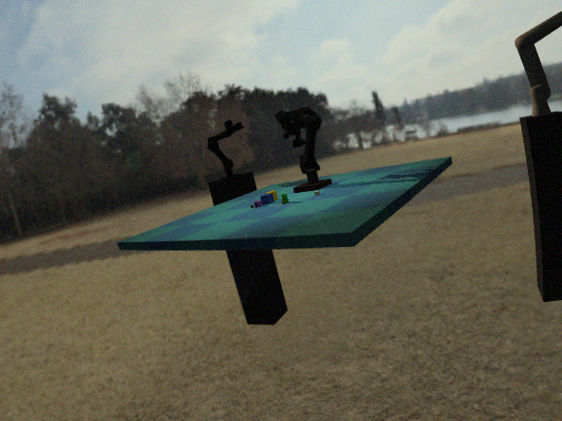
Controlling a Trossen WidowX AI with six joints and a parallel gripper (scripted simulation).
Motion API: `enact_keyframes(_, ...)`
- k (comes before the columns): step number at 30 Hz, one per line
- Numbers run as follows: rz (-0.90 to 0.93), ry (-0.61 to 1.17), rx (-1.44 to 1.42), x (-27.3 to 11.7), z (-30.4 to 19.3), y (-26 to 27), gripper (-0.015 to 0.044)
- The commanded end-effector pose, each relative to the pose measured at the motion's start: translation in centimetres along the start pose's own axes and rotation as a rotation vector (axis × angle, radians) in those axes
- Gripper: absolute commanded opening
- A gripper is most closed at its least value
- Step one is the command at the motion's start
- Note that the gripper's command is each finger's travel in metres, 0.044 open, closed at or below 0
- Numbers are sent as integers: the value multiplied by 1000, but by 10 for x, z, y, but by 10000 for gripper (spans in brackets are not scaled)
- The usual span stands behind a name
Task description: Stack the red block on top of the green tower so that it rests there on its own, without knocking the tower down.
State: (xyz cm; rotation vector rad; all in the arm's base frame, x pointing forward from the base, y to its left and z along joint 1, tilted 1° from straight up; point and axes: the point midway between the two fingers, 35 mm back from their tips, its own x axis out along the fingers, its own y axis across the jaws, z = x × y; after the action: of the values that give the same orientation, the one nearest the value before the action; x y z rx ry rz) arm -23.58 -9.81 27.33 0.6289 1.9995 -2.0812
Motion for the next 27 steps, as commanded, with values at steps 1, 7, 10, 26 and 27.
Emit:
enact_keyframes(1, 47, -119, -56, -11, 32, 14, 440)
enact_keyframes(7, 113, -276, -152, -34, 72, 39, 440)
enact_keyframes(10, 147, -352, -204, -47, 90, 53, 440)
enact_keyframes(26, 318, -715, -506, -144, 150, 137, 440)
enact_keyframes(27, 328, -736, -525, -151, 152, 142, 440)
